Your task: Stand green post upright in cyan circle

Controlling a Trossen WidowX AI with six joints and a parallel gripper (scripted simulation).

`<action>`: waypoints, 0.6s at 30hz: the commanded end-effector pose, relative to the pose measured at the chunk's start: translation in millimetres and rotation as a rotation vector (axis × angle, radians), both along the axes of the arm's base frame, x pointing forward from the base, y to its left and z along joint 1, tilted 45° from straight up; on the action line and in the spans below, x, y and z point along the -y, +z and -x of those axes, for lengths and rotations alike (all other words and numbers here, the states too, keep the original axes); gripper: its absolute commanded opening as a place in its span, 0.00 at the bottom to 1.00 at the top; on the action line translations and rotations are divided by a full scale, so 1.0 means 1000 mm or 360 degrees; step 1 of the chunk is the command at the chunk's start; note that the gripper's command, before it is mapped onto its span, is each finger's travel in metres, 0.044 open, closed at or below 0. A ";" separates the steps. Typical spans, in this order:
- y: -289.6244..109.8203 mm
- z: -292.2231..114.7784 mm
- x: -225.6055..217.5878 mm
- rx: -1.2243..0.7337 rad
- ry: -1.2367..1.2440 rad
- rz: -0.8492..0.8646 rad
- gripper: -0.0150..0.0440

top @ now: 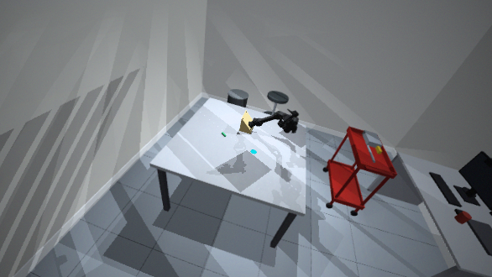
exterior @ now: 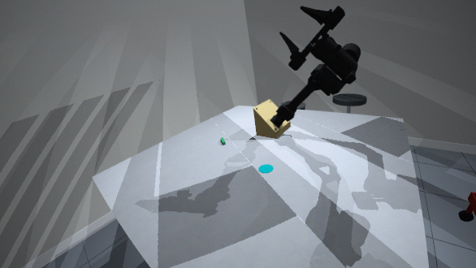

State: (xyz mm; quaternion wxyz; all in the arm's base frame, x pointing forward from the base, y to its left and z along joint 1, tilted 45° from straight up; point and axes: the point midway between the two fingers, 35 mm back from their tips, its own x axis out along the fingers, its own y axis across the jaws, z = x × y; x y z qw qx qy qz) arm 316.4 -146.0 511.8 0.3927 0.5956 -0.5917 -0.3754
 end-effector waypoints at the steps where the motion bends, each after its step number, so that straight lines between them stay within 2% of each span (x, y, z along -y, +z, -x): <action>1: 0.000 -0.001 0.001 -0.0023 -0.0003 0.0007 0.89; 6: -0.006 -0.030 0.023 -0.0621 -0.0065 0.0181 0.67; 7: -0.008 -0.037 0.028 -0.0761 -0.0077 0.0216 0.65; 13: -0.033 -0.081 0.064 -0.1602 -0.0118 0.0390 0.65; 18: -0.068 -0.115 0.099 -0.2296 -0.0096 0.0499 0.65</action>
